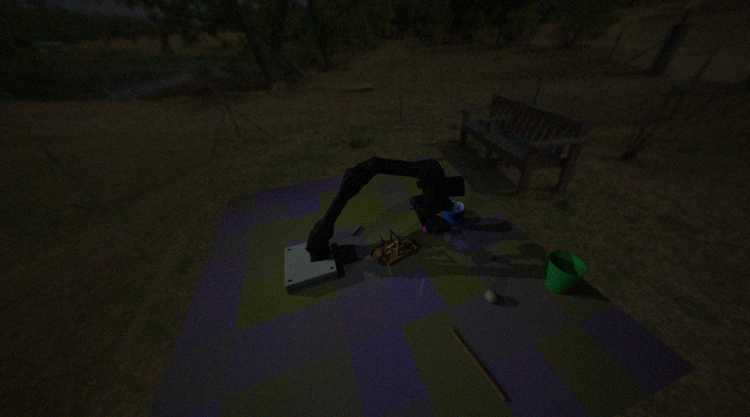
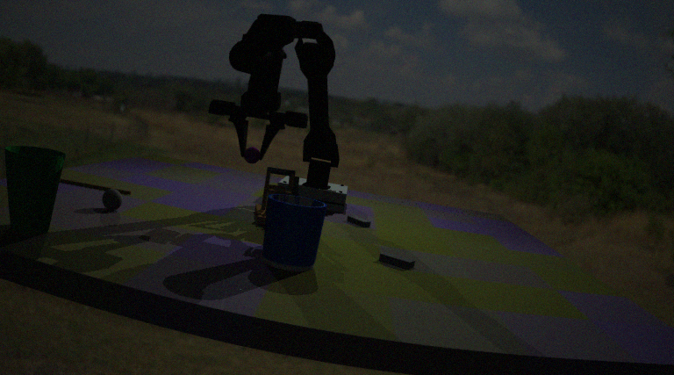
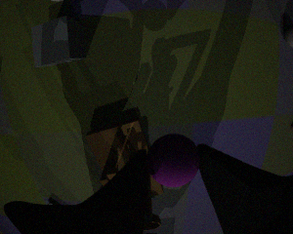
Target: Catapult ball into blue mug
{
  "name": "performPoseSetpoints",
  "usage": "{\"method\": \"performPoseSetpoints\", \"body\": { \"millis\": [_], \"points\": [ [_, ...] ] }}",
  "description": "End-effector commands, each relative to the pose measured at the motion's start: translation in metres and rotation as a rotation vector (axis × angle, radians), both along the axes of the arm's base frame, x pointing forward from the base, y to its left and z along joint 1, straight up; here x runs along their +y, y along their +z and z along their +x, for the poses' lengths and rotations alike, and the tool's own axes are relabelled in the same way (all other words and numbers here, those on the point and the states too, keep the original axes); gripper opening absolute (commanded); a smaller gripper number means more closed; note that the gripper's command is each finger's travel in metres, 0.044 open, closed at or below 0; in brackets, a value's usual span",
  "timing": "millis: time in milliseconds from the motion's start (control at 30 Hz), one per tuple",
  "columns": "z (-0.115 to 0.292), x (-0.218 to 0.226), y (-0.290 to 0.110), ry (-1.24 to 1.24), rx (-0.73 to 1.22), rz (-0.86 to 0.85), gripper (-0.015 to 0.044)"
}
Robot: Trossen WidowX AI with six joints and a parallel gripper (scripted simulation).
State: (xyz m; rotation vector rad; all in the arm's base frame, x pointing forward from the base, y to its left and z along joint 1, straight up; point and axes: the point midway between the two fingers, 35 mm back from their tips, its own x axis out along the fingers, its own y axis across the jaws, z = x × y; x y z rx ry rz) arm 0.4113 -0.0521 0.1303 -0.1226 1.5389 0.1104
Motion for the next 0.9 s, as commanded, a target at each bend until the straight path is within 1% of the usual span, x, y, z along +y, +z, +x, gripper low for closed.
{"method": "performPoseSetpoints", "body": {
  "millis": [0, 867],
  "points": [
    [-0.012, -0.001, 0.0, 0.004, 0.021, -0.011, 0.0],
    [-0.105, -0.007, -0.022, 0.098, 0.186, -0.078, 0.0]
  ]
}}
